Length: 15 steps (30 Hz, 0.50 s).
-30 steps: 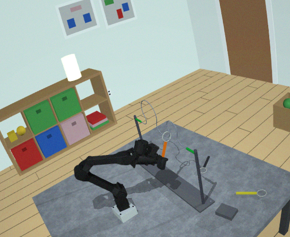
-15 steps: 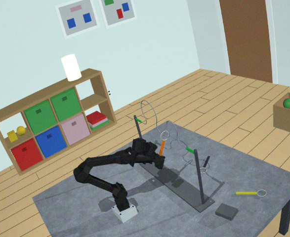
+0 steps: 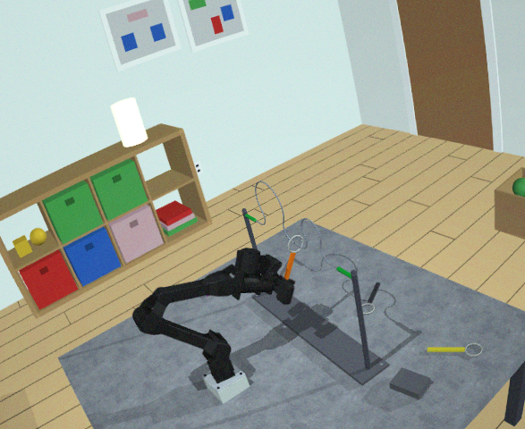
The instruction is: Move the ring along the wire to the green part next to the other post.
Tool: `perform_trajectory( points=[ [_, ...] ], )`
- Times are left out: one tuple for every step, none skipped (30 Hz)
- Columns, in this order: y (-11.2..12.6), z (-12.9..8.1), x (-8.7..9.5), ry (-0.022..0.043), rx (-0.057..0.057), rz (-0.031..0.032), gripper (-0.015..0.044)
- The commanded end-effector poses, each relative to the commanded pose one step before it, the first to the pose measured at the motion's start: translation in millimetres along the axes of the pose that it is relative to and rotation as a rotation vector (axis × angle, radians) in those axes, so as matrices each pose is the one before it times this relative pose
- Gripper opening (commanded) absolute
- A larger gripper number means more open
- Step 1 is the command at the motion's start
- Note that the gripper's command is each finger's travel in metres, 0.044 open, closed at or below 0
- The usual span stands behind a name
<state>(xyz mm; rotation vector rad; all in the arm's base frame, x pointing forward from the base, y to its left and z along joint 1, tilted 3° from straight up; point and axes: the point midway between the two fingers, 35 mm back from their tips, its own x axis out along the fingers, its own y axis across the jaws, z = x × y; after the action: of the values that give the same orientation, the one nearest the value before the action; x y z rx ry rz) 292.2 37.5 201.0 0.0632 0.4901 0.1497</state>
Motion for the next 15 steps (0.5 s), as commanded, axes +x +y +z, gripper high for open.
perform_trajectory(
  points=[
    [6.06, 0.56, -0.22, -0.00376, 0.0256, 0.00925, -0.0150],
    [2.01, -0.05, 0.03, -0.00017, 0.0078, 0.00445, -0.0150],
    [2.03, -0.06, 0.04, -0.00017, 0.0080, 0.00455, -0.0150],
    [2.07, -0.06, 0.04, -0.00016, 0.0084, 0.00479, -0.0150],
    [2.21, -0.06, 0.04, -0.00016, 0.0097, 0.00547, -0.0150],
    [2.37, -0.06, 0.04, -0.00017, 0.0107, 0.00605, -0.0150],
    [2.44, -0.07, 0.04, -0.00017, 0.0113, 0.00634, -0.0150],
    [2.46, -0.08, 0.05, -0.00017, 0.0114, 0.00644, -0.0150],
    [2.50, -0.07, 0.04, -0.00017, 0.0119, 0.00668, -0.0150],
    [2.65, -0.04, 0.03, -0.00017, 0.0131, 0.00736, -0.0150],
    [2.80, -0.03, 0.02, -0.00017, 0.0142, 0.00793, -0.0150],
    [2.88, -0.03, 0.02, -0.00017, 0.0147, 0.00822, -0.0150],
    [2.90, -0.04, 0.03, -0.00017, 0.0149, 0.00831, -0.0150],
    [2.93, -0.03, 0.02, -0.00017, 0.0153, 0.00852, -0.0150],
    [3.08, 0.00, 0.00, -0.00017, 0.0164, 0.00916, -0.0150]
  ],
)
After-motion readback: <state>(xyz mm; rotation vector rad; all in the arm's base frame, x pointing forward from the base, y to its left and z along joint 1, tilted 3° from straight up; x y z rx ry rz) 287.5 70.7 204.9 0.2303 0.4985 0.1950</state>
